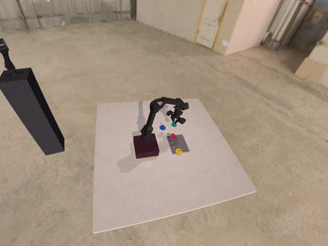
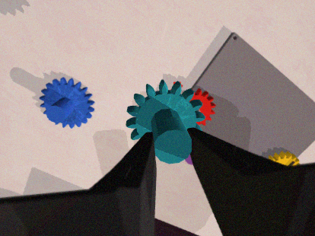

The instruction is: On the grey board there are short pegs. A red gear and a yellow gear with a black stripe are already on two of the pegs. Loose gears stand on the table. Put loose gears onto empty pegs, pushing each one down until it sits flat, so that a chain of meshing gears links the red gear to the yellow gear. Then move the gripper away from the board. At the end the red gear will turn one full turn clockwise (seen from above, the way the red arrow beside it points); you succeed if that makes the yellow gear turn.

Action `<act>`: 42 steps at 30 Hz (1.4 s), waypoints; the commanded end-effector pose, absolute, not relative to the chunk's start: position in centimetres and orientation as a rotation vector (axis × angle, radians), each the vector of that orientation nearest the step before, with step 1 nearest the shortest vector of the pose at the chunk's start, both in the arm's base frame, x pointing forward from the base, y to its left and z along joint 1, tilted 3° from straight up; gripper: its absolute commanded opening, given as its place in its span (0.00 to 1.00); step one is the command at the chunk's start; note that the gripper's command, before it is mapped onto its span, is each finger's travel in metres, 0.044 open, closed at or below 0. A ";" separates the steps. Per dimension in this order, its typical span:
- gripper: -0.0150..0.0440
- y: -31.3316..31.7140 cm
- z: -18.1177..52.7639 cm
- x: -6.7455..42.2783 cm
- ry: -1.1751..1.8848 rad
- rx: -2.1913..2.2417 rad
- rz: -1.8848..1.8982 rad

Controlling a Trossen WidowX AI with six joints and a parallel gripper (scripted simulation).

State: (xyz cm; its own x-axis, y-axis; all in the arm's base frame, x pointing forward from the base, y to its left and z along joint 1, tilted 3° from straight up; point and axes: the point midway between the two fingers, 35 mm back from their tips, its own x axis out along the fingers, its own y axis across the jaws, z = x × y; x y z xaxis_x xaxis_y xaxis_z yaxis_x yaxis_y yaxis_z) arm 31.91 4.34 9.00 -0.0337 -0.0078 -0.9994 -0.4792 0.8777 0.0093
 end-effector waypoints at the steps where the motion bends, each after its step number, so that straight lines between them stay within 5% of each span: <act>1: 0.25 3.3 8.8 31.7 1.564 -0.398 0.391; 42: 0.25 -5.9 4.9 27.2 1.571 -0.404 0.387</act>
State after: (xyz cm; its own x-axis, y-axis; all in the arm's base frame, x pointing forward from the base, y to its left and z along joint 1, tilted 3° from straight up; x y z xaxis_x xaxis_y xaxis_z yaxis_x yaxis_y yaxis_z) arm 27.58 -5.27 5.05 -0.0367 -0.0141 -0.9992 -0.4796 0.8775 0.0053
